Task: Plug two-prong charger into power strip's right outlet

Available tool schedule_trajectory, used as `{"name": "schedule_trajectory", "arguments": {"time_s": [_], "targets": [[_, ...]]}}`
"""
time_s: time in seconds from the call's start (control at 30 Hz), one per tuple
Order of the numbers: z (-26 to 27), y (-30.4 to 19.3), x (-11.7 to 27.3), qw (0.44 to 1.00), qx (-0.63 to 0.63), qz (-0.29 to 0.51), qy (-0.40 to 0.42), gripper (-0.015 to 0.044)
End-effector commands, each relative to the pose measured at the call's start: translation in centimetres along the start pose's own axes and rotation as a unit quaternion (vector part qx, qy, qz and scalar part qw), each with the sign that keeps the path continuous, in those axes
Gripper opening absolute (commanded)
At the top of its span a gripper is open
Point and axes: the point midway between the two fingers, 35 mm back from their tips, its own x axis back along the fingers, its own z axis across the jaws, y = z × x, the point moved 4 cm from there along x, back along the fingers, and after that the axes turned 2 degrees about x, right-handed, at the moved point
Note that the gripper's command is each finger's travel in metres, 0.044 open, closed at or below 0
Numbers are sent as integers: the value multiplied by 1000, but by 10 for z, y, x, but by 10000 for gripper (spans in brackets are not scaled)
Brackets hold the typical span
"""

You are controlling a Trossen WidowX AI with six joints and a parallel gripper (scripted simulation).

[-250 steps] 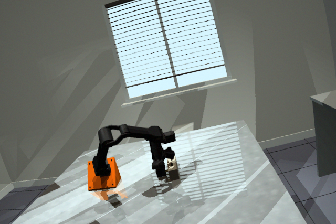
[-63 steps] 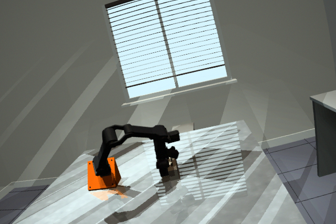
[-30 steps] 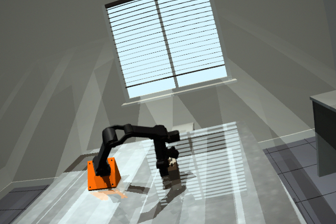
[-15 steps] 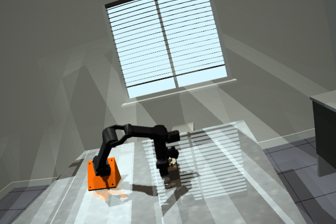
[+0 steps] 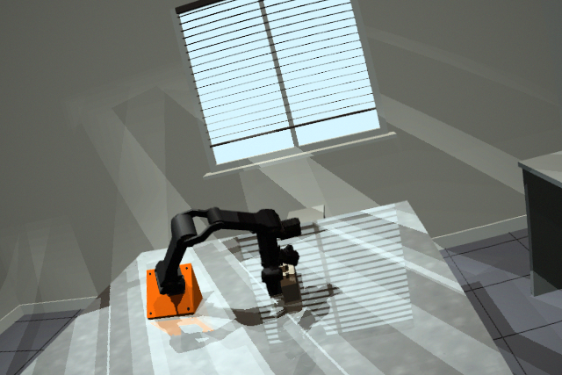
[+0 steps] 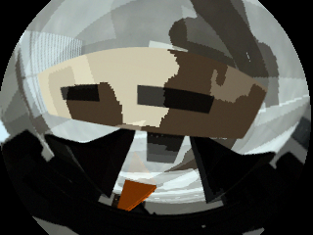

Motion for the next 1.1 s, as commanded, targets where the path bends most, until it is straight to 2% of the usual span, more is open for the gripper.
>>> {"name": "schedule_trajectory", "arguments": {"time_s": [0.0,0.03,1.07], "targets": [[0,0,0,1000,-1,-1,-1,420],[0,0,0,1000,-1,-1,-1,440],[1,-9,-1,1000,-7,-9,-2,440]]}}
